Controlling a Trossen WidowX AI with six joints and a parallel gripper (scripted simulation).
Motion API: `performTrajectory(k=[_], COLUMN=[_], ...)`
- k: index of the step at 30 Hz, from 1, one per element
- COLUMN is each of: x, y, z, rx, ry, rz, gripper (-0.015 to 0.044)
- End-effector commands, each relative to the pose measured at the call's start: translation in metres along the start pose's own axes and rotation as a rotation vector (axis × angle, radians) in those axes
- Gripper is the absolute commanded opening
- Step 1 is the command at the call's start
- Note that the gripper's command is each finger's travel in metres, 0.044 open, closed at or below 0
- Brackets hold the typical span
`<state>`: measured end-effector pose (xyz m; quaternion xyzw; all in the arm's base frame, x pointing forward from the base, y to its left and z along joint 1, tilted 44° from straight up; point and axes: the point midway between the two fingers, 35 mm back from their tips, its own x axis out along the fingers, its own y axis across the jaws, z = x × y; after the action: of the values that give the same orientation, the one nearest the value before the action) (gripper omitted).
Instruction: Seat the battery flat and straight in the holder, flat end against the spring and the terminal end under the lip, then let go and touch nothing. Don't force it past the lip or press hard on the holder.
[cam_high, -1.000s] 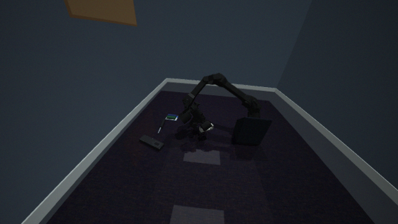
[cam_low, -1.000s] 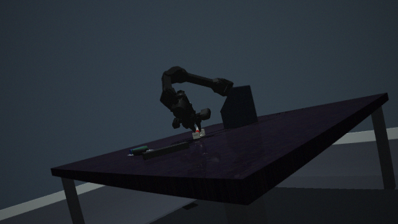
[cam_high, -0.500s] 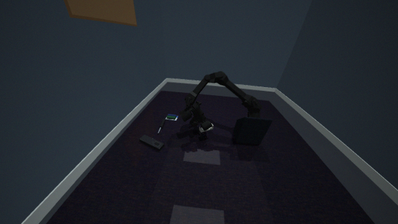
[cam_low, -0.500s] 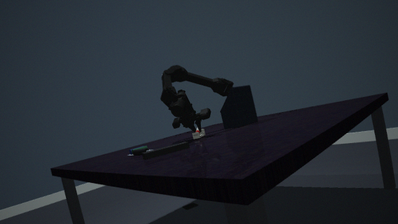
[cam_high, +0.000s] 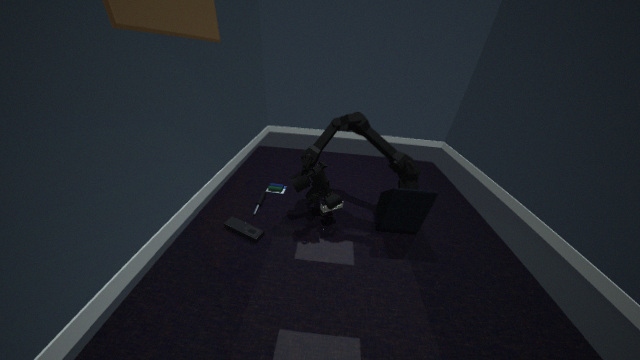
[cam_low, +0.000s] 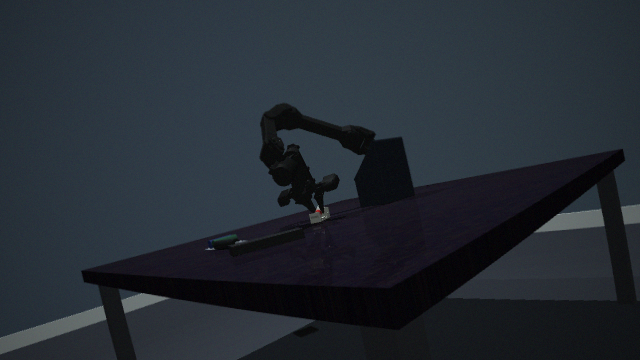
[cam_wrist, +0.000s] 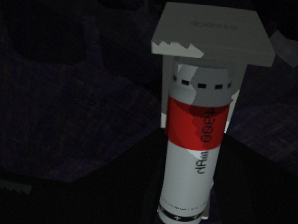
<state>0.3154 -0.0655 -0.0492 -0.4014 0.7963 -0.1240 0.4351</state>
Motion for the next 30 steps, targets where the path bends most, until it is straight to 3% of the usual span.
performTrajectory(k=[1, 30], x=[0.0016, 0.0071], y=[0.0024, 0.0017], z=[0.0042, 0.001], rx=[0.003, -0.016], ry=[-0.031, -0.164], rz=[0.016, 0.032], gripper=[0.0066, 0.0066])
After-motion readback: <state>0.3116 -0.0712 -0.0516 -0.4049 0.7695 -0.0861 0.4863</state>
